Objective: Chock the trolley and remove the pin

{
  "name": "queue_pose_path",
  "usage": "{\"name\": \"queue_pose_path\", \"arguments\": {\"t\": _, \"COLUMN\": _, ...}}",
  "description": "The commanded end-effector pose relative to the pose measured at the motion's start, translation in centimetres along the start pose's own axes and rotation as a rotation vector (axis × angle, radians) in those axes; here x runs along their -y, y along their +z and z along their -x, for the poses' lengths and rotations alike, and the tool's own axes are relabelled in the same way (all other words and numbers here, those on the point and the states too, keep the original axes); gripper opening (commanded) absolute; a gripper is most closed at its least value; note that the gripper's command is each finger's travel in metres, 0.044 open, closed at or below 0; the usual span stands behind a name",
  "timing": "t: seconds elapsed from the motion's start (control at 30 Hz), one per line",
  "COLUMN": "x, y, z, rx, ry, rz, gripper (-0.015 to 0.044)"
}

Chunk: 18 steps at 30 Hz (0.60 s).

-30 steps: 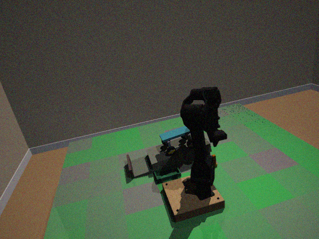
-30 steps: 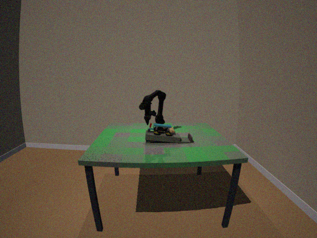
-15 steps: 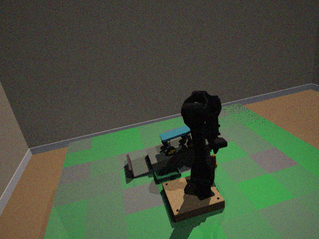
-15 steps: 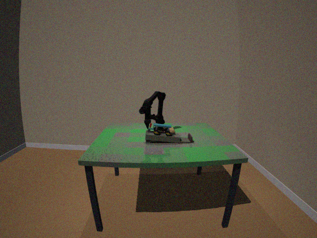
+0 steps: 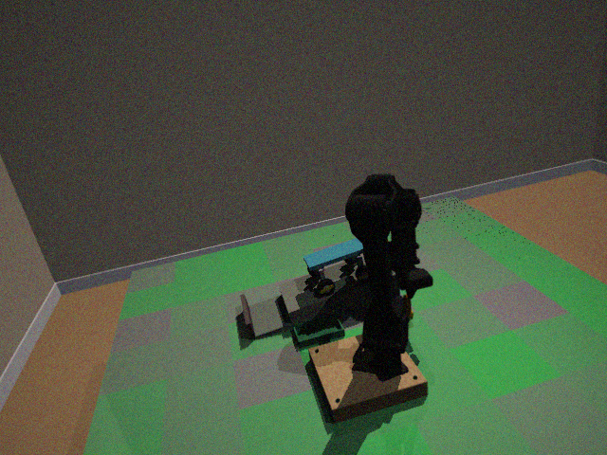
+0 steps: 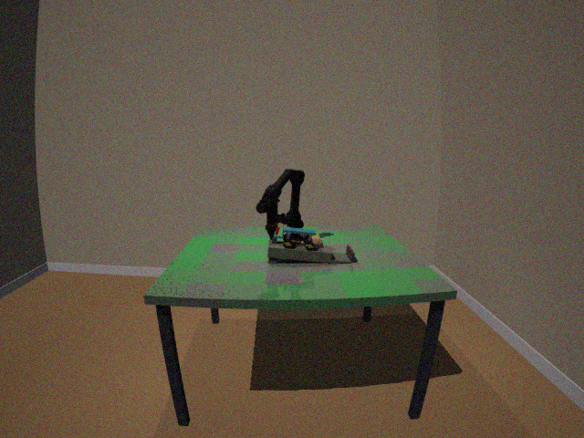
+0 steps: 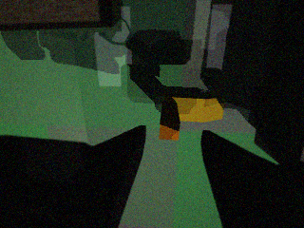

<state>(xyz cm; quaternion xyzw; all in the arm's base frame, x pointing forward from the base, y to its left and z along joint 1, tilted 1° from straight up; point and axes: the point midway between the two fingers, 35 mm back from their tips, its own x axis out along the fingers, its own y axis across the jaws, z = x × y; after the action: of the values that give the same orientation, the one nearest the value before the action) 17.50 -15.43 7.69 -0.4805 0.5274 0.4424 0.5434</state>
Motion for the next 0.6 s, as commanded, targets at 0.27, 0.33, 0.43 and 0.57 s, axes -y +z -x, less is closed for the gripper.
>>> {"name": "queue_pose_path", "arguments": {"t": 0.27, "x": -0.3, "y": 0.1, "z": -1.7, "rx": 0.002, "ry": 0.011, "rz": 0.004, "gripper": 0.019}}
{"name": "queue_pose_path", "arguments": {"t": 0.33, "x": -0.3, "y": 0.1, "z": -1.7, "rx": 0.002, "ry": 0.011, "rz": 0.004, "gripper": 0.019}}
{"name": "queue_pose_path", "arguments": {"t": 0.43, "x": -0.3, "y": 0.1, "z": -1.7, "rx": 0.002, "ry": 0.011, "rz": 0.004, "gripper": 0.019}}
{"name": "queue_pose_path", "arguments": {"t": 0.57, "x": -0.3, "y": 0.1, "z": -2.2, "rx": 0.002, "ry": 0.011, "rz": 0.004, "gripper": 0.019}}
